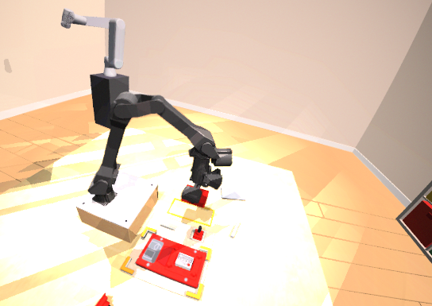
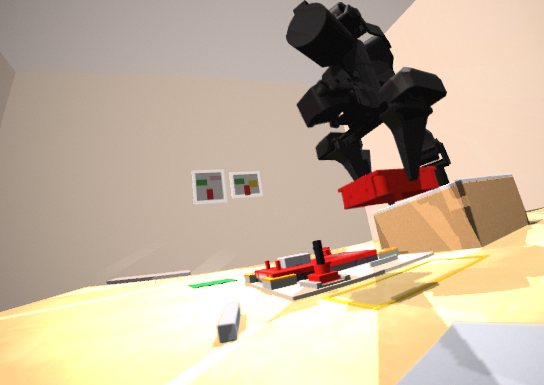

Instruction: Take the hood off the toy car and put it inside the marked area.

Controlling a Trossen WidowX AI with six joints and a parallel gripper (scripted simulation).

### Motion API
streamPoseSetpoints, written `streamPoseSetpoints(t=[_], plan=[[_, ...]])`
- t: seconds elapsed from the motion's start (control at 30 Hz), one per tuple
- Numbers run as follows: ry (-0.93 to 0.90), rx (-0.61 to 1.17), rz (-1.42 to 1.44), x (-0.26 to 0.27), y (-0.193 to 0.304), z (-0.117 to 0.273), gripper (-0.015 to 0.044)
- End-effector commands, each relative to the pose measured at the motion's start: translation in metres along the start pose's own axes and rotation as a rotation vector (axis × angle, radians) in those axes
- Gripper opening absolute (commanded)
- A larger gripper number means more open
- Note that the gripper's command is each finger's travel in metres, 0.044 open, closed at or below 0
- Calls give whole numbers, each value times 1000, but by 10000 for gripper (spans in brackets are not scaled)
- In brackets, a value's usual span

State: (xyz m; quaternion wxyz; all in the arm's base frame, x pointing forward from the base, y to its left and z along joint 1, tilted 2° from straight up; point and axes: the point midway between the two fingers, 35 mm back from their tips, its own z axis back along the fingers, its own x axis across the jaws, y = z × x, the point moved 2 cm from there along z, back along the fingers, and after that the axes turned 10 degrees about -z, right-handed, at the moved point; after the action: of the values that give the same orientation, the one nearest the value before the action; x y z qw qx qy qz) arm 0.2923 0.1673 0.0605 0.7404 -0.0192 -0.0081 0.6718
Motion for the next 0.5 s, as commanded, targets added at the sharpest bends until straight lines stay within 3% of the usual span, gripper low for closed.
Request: streamPoseSetpoints(t=[0.0, 0.47], plan=[[3, 7, -3, 0, 1, -5, 0], [3, 7, -3, 0, 1, -14, 0]])
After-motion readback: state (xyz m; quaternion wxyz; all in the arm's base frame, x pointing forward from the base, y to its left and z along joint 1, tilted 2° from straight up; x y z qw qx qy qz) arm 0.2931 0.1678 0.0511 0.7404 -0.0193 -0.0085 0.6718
